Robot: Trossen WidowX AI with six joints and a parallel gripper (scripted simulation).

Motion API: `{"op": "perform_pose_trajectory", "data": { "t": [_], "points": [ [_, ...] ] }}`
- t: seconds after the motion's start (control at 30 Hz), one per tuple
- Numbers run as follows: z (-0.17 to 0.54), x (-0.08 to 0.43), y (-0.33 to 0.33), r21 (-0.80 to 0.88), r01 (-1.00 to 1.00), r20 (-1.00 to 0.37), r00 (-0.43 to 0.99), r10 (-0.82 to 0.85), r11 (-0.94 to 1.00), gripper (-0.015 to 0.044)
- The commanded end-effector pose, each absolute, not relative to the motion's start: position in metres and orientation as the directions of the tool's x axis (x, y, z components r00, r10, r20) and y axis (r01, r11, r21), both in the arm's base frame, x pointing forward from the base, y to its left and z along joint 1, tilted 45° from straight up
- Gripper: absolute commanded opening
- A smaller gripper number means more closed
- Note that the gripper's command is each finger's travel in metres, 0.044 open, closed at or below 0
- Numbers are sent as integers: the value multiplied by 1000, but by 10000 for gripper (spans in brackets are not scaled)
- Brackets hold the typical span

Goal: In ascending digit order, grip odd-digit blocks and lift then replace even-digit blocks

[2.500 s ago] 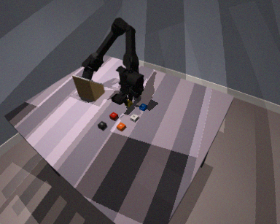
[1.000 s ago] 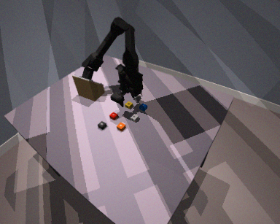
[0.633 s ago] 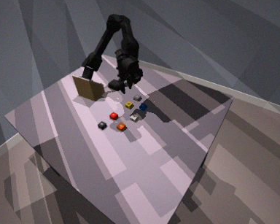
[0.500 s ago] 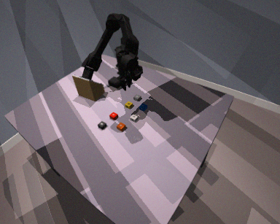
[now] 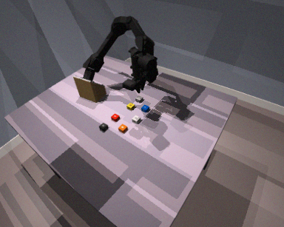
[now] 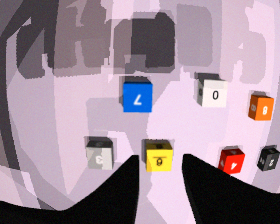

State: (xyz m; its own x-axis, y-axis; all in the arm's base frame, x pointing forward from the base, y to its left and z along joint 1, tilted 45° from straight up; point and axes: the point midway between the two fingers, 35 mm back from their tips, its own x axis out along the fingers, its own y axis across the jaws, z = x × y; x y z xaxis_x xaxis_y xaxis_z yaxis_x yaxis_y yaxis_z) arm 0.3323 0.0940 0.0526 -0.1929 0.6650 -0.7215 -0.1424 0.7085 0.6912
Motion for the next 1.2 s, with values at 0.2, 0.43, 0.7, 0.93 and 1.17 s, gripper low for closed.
{"op": "perform_pose_trajectory", "data": {
  "t": [0.2,0.43,0.7,0.93,1.17],
  "points": [
    [5,335,148,697,-127,-715,-199,670,706,251],
    [-4,330,157,699,-127,-713,-200,672,704,400],
    [-12,329,164,699,-127,-713,-200,672,704,400],
    [-19,327,172,699,-127,-713,-200,672,704,400],
    [-27,324,179,700,-126,-712,-200,673,703,400]
  ]
}}
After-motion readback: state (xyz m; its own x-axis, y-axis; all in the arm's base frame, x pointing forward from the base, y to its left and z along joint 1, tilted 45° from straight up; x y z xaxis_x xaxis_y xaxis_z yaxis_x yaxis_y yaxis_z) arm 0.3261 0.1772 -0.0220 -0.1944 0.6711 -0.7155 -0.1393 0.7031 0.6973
